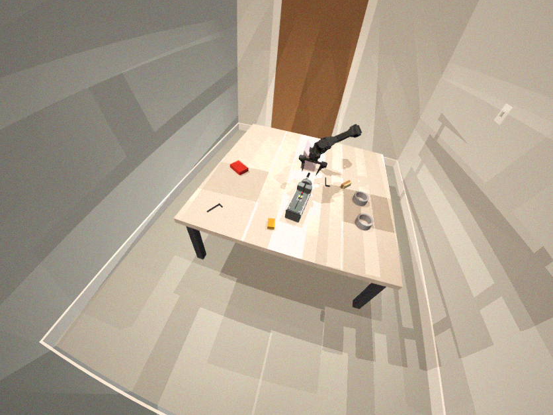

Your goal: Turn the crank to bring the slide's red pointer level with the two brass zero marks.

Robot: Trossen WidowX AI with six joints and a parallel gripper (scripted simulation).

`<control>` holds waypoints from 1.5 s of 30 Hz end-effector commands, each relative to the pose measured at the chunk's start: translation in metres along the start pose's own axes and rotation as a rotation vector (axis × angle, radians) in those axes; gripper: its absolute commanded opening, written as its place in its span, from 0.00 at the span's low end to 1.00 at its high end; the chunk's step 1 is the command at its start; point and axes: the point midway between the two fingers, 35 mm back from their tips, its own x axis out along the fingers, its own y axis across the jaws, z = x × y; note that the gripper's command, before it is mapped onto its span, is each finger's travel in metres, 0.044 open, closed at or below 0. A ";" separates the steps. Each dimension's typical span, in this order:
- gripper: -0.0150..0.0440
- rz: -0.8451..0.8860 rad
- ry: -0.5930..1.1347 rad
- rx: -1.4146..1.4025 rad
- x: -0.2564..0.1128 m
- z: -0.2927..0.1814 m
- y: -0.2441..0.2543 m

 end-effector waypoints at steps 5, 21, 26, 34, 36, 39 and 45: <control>1.00 -0.010 0.010 0.014 0.010 -0.012 -0.004; 1.00 -0.008 0.009 0.015 0.028 -0.030 -0.003; 1.00 -0.007 0.008 0.016 0.033 -0.037 -0.002; 0.87 -0.005 0.007 0.017 0.035 -0.041 -0.002; 0.78 -0.005 0.007 0.017 0.035 -0.041 -0.002; 0.64 -0.005 0.007 0.017 0.035 -0.041 -0.002; 0.38 -0.005 0.007 0.017 0.035 -0.041 -0.002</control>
